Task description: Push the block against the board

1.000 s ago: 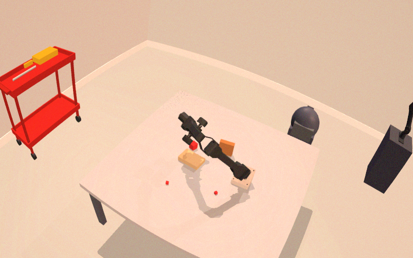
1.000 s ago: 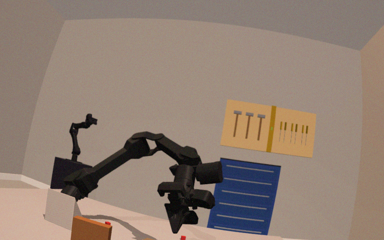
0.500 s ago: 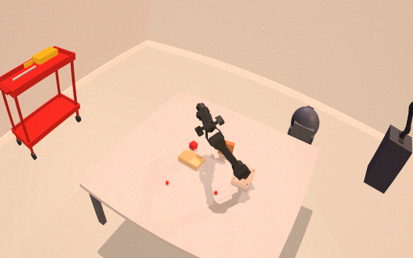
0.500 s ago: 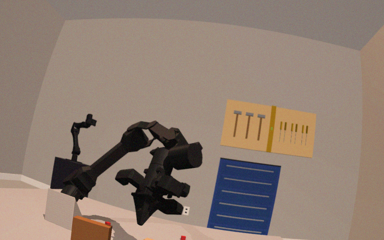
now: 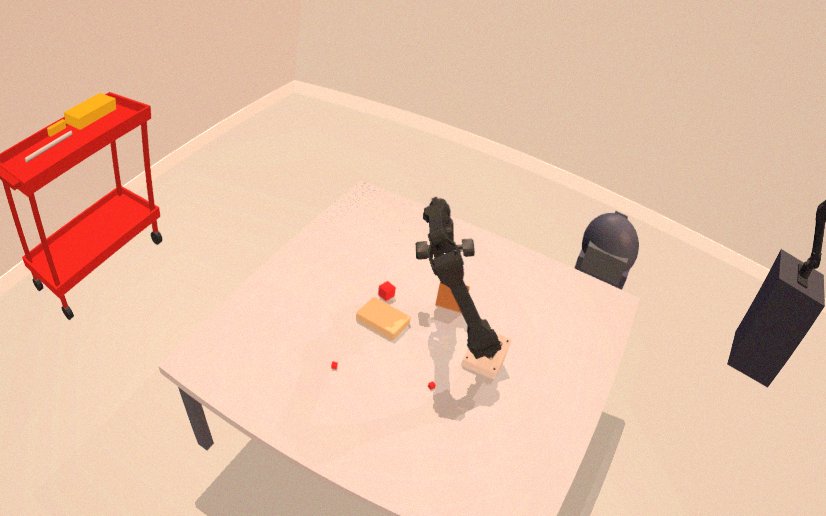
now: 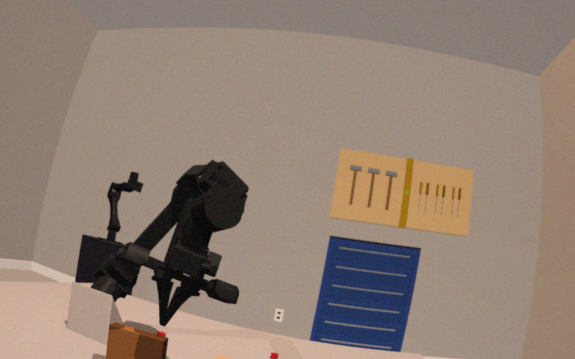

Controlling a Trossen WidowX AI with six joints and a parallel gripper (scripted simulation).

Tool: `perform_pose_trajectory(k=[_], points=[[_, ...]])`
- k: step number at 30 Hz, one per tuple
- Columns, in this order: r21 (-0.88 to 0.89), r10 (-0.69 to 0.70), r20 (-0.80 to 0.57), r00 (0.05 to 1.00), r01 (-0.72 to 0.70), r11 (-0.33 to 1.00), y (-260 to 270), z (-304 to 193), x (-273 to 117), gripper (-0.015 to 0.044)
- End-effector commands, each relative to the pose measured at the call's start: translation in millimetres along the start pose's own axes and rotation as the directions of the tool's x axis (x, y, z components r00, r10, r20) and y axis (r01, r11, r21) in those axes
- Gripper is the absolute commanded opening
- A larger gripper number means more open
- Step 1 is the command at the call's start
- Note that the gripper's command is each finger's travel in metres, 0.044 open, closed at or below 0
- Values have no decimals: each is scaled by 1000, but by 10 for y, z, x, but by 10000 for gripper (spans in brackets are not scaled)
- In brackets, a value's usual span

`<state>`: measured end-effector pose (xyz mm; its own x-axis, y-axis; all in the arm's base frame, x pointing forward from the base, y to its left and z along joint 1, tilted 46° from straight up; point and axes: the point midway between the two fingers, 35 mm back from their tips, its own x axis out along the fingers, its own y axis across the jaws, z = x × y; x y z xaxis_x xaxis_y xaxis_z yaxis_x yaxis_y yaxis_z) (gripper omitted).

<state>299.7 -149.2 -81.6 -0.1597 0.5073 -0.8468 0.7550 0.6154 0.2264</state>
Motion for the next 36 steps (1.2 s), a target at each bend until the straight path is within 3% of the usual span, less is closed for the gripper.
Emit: perform_pose_trajectory(k=[1,10,15,20,36], points=[[120,51,-61,997,-44,992,-184,-24,49,0],[356,173,-153,973,-109,928,-528,-101,85,0],[361,176,-154,972,-110,926,-529,-105,112,0],[360,177,-155,972,-111,926,-441,-175,565,0],[360,177,-155,972,-111,926,-413,-237,546,0]])
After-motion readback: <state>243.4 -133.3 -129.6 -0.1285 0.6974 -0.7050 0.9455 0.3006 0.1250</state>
